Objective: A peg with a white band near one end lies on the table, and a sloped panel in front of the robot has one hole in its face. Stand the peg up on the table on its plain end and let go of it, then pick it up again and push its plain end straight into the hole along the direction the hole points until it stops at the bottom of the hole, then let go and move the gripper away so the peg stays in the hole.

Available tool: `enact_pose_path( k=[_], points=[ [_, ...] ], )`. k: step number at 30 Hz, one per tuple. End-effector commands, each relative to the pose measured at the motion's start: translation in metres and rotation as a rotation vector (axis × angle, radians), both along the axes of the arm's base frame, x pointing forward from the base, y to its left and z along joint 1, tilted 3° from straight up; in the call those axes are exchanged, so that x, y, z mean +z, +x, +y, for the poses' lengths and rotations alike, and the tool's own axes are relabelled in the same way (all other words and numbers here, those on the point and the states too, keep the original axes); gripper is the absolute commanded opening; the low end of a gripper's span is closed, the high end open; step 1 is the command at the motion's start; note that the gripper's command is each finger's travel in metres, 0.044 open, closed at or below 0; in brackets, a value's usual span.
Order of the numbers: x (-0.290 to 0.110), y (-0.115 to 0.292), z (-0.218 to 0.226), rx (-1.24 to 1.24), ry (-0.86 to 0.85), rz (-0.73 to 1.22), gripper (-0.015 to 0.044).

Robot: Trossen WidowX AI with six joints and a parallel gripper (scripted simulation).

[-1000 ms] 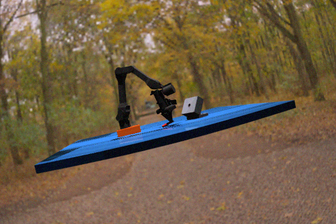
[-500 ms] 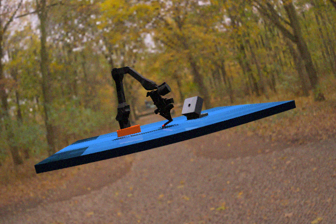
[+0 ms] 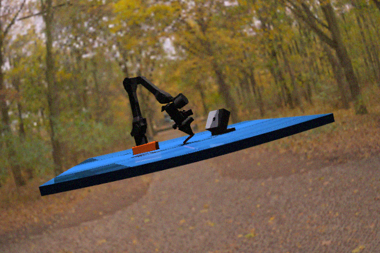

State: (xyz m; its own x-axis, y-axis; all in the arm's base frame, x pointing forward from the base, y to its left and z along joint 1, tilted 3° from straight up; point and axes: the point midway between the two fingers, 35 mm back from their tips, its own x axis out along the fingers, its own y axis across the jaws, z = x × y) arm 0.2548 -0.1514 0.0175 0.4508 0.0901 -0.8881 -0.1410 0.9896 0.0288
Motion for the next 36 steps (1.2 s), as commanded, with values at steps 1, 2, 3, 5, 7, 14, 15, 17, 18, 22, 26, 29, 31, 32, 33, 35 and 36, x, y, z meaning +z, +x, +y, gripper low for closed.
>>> enact_pose_path(
  k=[1,2,3,5,7,14,15,17,18,22,26,29,31,32,33,35,36],
  points=[
    [0.003,-0.002,0.0,0.003,0.001,-0.038,0.0051],
    [0.003,-0.003,0.0,0.003,0.002,-0.047,0.0051],
    [0.004,-0.003,0.0,0.002,0.004,-0.055,0.0051],
    [0.004,-0.004,0.0,0.002,0.006,-0.072,0.0051],
    [0.005,-0.006,-0.001,0.001,0.008,-0.089,0.0051],
    [0.007,-0.01,-0.001,-0.001,0.016,-0.149,0.0051],
    [0.007,-0.01,-0.001,-0.001,0.018,-0.158,0.0051],
    [0.008,-0.012,-0.002,-0.002,0.02,-0.175,0.0051],
    [0.008,-0.012,-0.002,-0.002,0.021,-0.183,0.0051],
    [0.009,-0.015,-0.002,-0.003,0.026,-0.217,0.0051],
    [0.01,-0.017,-0.003,-0.005,0.031,-0.251,0.0051],
    [0.01,-0.019,-0.003,-0.006,0.034,-0.277,0.0051],
    [0.011,-0.021,-0.003,-0.006,0.037,-0.294,0.0051],
    [0.011,-0.021,-0.003,-0.006,0.038,-0.302,0.0051],
    [0.011,-0.022,-0.003,-0.007,0.039,-0.311,0.0051],
    [0.011,-0.023,-0.003,-0.007,0.041,-0.328,0.0051],
    [0.012,-0.024,-0.004,-0.008,0.042,-0.336,0.0051]
  ],
)
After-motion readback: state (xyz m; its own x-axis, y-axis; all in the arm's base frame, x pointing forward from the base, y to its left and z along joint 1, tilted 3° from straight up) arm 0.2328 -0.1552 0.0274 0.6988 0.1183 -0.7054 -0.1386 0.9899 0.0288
